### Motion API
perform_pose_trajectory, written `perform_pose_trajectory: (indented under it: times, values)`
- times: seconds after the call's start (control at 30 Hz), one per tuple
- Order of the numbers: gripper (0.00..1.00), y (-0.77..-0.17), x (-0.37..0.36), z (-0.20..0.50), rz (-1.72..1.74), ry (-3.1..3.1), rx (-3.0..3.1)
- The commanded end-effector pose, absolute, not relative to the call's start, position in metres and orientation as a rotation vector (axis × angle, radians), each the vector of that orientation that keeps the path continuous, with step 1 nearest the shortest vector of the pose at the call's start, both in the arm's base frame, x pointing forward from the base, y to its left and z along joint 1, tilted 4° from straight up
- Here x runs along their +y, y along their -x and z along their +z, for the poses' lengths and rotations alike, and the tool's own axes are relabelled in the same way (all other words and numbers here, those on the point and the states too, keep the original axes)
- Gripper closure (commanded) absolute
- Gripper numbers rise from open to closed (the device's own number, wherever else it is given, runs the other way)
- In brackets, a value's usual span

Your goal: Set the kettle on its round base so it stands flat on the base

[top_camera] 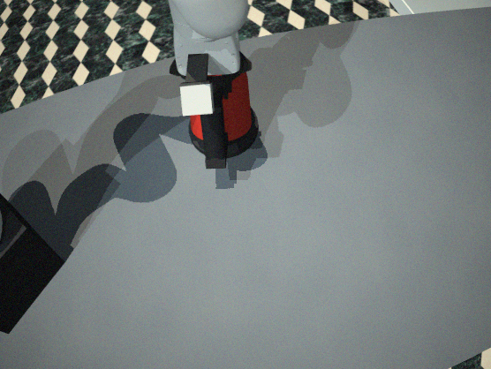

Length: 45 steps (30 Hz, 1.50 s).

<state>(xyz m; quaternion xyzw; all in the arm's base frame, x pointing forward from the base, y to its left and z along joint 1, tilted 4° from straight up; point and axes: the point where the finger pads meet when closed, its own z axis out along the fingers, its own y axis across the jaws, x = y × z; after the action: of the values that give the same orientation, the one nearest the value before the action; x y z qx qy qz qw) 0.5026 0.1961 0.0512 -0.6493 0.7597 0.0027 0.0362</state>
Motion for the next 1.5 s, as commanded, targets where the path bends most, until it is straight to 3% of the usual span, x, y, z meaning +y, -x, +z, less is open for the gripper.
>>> perform_pose_trajectory:
  times: [0.0, 0.53, 0.57, 1.47]
  values:
    - [1.0, -0.5033, 0.1963, 0.0521, 0.008, 1.993, 2.332]
    - [1.0, -0.5033, 0.1963, 0.0523, 0.008, 1.993, 2.332]
    - [0.19, -0.5033, 0.1963, 0.0523, 0.008, 1.993, 2.332]
    - [0.19, -0.5033, 0.1963, 0.0523, 0.008, 1.993, 2.332]
